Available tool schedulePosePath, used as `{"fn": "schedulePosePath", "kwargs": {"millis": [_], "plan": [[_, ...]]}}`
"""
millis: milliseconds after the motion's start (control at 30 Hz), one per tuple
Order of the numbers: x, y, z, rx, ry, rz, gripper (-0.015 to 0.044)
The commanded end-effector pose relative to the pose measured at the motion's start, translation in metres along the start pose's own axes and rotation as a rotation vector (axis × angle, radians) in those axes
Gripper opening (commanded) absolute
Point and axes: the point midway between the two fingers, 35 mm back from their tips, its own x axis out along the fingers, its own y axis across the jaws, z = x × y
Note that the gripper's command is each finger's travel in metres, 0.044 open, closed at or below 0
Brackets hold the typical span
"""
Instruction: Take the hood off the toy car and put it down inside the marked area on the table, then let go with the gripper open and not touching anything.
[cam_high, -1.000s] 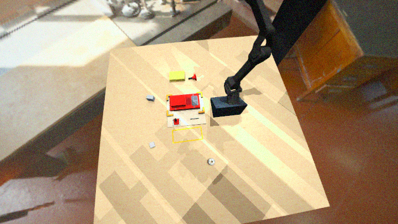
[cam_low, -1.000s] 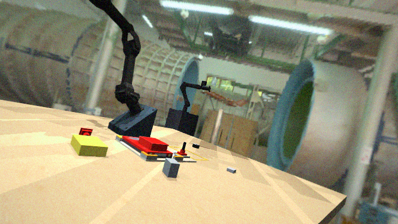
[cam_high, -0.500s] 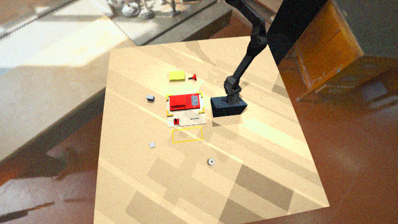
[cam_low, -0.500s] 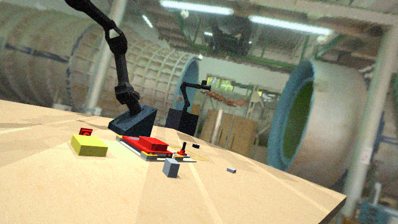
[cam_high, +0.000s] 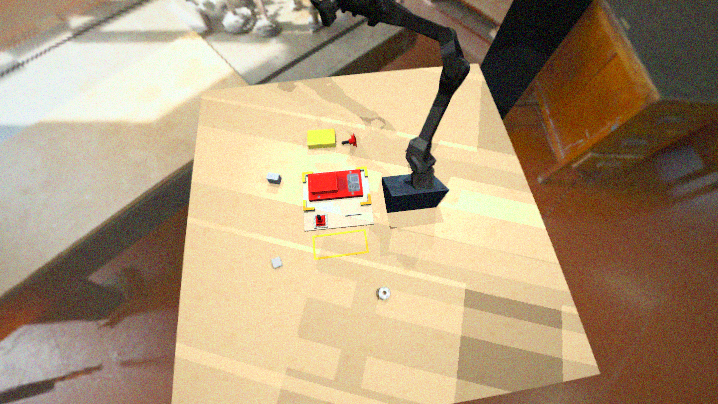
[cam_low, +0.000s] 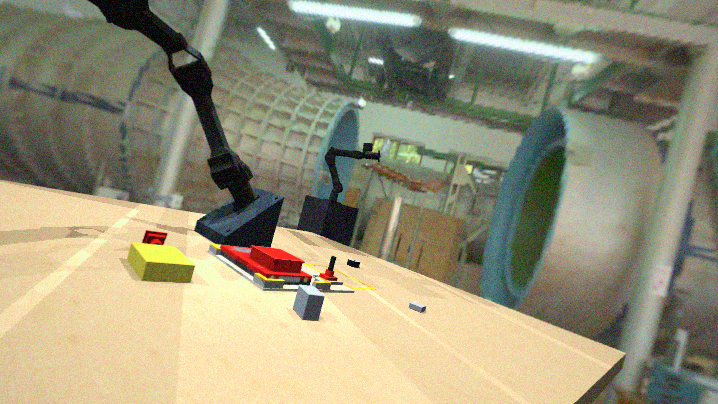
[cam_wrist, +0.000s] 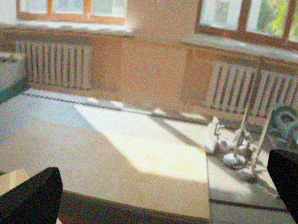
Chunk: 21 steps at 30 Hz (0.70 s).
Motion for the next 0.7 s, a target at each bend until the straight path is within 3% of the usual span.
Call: {"fn": "schedulePosePath", "kwargs": {"millis": [0,333,667], "plan": [[0.024,0.059,-0.042,0.105,0.146,0.134,0.044],[0.025,0.211,-0.123,0.26,0.548,0.404,0.044],[-0.045,0.352,-0.183,0.186,0.978,0.601,0.044]]}}
